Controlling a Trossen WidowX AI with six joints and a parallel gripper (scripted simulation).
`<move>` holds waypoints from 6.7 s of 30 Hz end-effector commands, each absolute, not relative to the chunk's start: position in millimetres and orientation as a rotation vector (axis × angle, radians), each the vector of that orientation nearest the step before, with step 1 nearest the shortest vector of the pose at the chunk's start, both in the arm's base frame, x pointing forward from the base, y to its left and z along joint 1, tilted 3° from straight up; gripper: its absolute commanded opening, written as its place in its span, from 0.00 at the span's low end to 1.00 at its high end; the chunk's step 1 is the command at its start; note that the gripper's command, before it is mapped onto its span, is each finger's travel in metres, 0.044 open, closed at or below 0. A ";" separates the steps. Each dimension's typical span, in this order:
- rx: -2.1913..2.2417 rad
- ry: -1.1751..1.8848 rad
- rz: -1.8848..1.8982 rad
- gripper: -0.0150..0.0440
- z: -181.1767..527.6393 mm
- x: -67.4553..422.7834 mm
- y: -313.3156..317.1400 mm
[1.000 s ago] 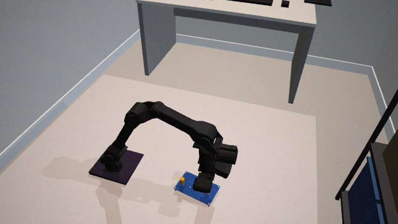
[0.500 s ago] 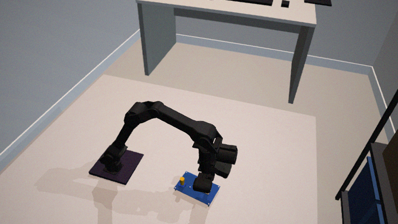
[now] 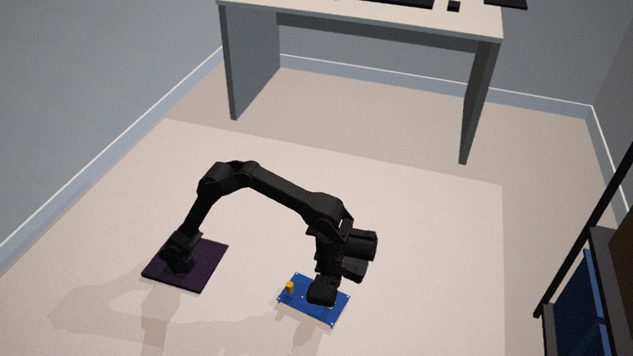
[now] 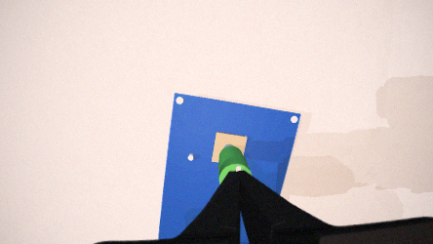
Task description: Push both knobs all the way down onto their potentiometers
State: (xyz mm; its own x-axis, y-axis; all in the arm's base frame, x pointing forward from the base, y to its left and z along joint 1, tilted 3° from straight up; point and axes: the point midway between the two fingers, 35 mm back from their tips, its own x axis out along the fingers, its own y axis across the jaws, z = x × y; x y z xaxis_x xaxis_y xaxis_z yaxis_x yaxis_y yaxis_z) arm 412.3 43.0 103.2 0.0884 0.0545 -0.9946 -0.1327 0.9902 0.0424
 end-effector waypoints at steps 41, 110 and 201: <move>-0.060 1.519 0.140 0.25 67.1 416.4 46.1; -0.060 1.519 0.140 0.25 64.1 416.5 46.3; -0.060 1.519 0.140 0.25 117.8 414.8 43.4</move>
State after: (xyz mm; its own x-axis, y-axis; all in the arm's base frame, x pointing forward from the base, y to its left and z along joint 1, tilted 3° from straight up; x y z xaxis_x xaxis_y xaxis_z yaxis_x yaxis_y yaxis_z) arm 414.0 43.5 111.4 0.0427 0.0509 -0.9978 -0.1298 0.9905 0.0450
